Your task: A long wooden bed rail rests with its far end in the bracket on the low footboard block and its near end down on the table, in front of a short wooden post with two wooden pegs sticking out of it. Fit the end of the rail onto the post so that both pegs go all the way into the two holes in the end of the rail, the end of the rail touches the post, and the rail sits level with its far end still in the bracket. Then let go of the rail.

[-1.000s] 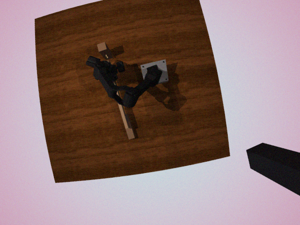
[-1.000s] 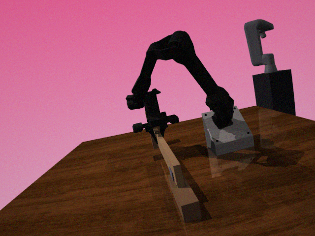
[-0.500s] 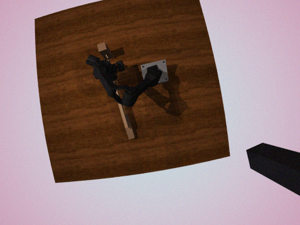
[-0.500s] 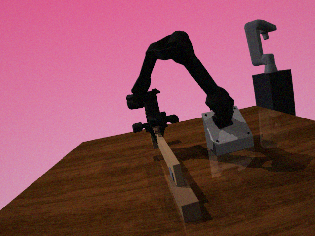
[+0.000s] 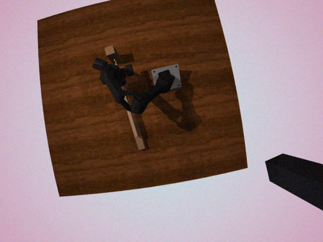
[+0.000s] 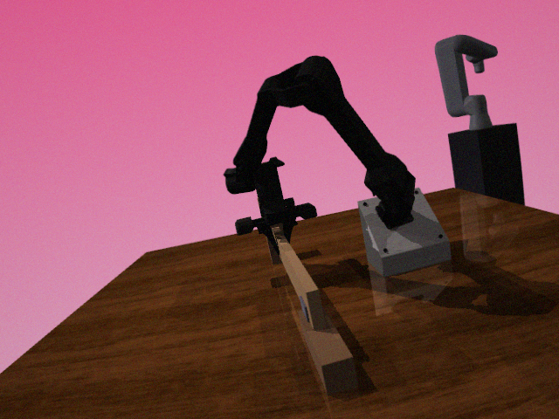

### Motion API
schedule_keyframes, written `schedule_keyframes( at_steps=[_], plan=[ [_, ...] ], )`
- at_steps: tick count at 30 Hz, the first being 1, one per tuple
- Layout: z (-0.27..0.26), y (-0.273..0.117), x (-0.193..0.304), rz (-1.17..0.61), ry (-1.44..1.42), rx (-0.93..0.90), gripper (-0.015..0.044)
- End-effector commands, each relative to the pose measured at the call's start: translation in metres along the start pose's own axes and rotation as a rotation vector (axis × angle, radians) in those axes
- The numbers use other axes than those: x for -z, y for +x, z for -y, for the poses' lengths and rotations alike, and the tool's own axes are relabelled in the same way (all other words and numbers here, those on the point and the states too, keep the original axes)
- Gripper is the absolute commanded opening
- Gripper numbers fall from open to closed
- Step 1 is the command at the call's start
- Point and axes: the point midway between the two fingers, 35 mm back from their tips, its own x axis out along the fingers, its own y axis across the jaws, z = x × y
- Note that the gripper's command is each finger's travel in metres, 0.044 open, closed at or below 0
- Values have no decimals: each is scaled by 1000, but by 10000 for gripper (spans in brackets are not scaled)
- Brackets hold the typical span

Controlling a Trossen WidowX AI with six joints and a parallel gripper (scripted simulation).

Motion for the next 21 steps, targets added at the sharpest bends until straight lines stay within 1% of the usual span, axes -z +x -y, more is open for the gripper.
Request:
schedule_keyframes(
  at_steps=[1, 21],
  plan=[
    [1, -1, 3, -5, -2, 4, 0],
    [1, -2, 8, -5, -2, 4, 0]
  ],
)
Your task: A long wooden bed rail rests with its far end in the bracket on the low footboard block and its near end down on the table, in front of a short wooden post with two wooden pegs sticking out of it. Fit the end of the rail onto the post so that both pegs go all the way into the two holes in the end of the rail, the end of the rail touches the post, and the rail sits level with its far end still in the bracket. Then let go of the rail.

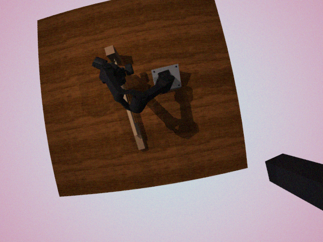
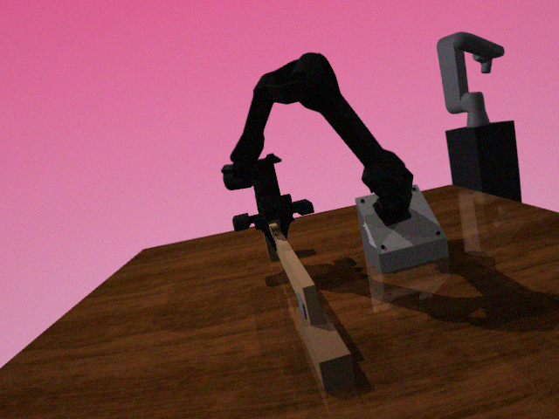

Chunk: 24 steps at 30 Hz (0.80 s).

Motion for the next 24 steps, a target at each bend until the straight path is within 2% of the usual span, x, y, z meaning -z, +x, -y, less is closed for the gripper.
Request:
schedule_keyframes(
  at_steps=[1, 24],
  plan=[
    [1, -2, 3, -4, -2, 5, 0],
    [1, -2, 9, -5, -2, 5, 0]
  ],
)
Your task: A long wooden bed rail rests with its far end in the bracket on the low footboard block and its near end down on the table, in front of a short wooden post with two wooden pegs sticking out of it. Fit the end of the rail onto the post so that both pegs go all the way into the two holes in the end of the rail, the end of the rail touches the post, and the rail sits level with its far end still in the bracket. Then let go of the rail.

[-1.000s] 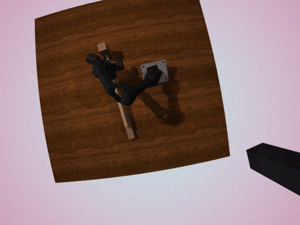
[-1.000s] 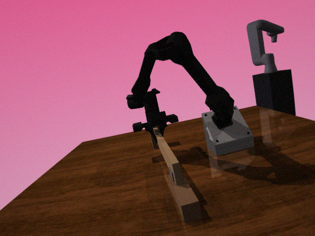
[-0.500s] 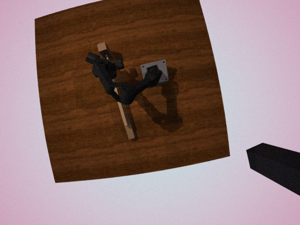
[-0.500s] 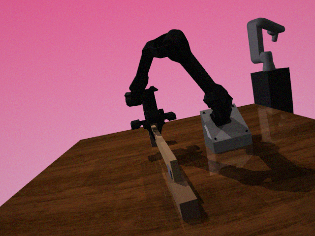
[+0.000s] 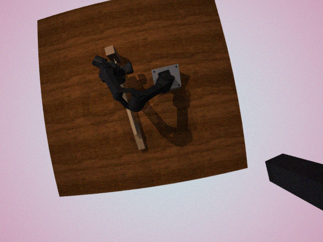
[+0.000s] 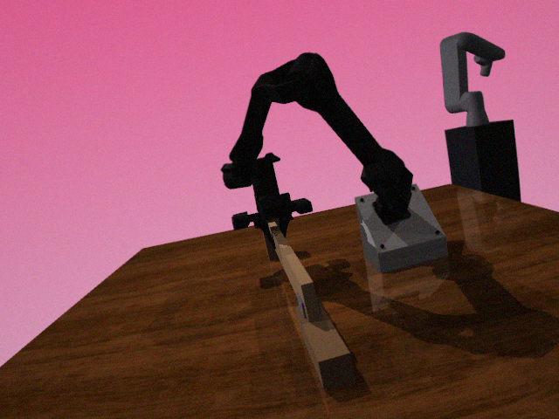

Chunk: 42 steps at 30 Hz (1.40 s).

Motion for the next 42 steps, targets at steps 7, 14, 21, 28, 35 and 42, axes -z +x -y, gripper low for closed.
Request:
schedule_keyframes(
  at_steps=[7, 14, 21, 28, 35, 42],
  plan=[
    [1, -2, 5, -6, -2, 4, 0],
    [1, -2, 7, -6, -2, 4, 0],
    [1, -2, 9, -6, -2, 5, 0],
    [1, -2, 11, -6, -2, 5, 0],
    [1, -2, 13, -6, -2, 5, 0],
    [2, -2, 15, -6, -2, 5, 0]
  ],
)
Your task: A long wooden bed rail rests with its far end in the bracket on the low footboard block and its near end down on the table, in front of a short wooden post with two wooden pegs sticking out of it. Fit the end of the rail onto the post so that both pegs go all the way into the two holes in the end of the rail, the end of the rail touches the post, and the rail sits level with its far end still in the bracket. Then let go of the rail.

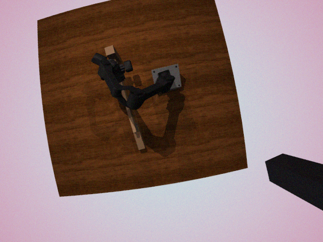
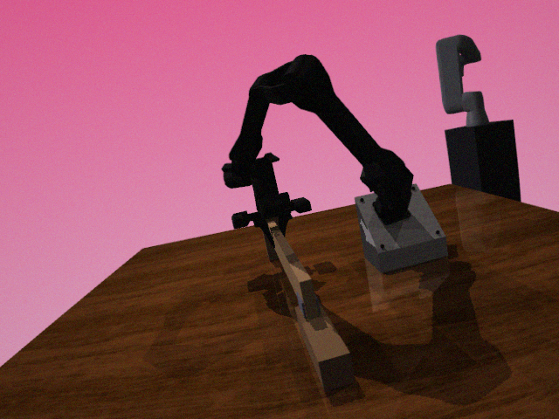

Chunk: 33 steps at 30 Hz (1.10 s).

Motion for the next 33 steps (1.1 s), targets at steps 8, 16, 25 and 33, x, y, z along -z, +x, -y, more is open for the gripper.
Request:
schedule_keyframes(
  at_steps=[8, 16, 25, 33],
  plan=[
    [1, -2, 5, -6, -2, 5, 0],
    [2, -2, 7, -6, -2, 5, 0],
    [2, -2, 10, -6, -2, 5, 0],
    [2, -2, 12, -6, -2, 5, 0]
  ],
)
